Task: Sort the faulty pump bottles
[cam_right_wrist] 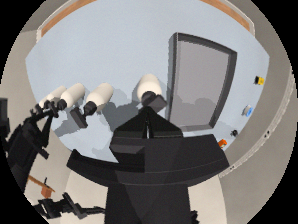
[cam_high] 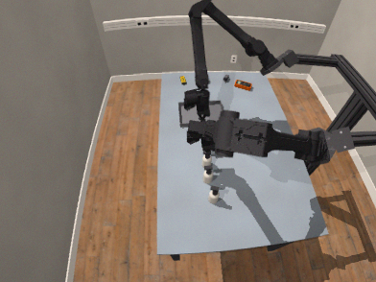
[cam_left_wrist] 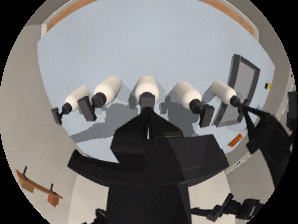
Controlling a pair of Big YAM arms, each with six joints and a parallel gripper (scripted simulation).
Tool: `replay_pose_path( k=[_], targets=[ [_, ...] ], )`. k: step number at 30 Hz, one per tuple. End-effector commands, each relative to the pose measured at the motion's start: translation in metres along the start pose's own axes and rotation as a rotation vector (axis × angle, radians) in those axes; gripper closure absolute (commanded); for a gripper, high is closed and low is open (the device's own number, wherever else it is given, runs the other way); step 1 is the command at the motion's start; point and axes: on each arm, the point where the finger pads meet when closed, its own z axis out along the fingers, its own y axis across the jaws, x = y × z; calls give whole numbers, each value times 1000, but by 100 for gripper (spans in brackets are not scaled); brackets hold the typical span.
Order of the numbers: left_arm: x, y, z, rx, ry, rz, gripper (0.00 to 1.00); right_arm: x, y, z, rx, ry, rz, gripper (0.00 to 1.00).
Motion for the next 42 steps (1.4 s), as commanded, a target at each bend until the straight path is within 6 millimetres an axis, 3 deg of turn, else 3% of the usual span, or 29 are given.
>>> replay_pose_path(
  k=[1, 4, 5, 7, 14, 16, 18, 19, 21, 26, 30, 33, 35, 42],
  targets=[
    [2, 2, 16, -11, 10, -1, 100, 0, 0, 2, -2, 2, 0, 99],
    [2, 2, 16, -11, 10, -2, 100, 9, -5, -10, -2, 10, -1, 99],
    [2, -2, 5, 0, 4, 1, 100, 9, -2, -14, -6, 7, -8, 99],
    [13, 2, 0, -4, 19, 3, 100, 10, -1, -22, -7, 5, -12, 99],
    [13, 0, -37, 6, 7, 13, 100, 11, -2, -65, -6, 3, -12, 99],
    [13, 1, -51, 6, 7, 13, 100, 5, 4, -61, -7, -4, -4, 99],
    [13, 1, -51, 6, 7, 13, 100, 5, 4, -61, -7, -4, -4, 99],
    [11, 0, -57, 7, 3, 9, 100, 8, -6, -46, 16, 22, -2, 99],
    [11, 1, -66, 7, 3, 9, 100, 5, -5, -45, 15, 19, 2, 99],
    [2, 4, -44, -15, 17, -5, 100, -4, 1, -53, -1, -3, 6, 99],
    [-2, -5, -57, 5, 1, -8, 100, -5, 1, -53, -1, -4, 6, 99],
    [1, -3, -75, 10, -1, -32, 100, -3, 3, -69, -11, -7, 29, 100],
    [1, -3, -75, 10, -1, -32, 100, -3, 3, -69, -11, -7, 29, 100],
    [2, 1, -126, 11, -7, -24, 100, -1, 0, -124, -11, -8, 31, 100]
  ],
)
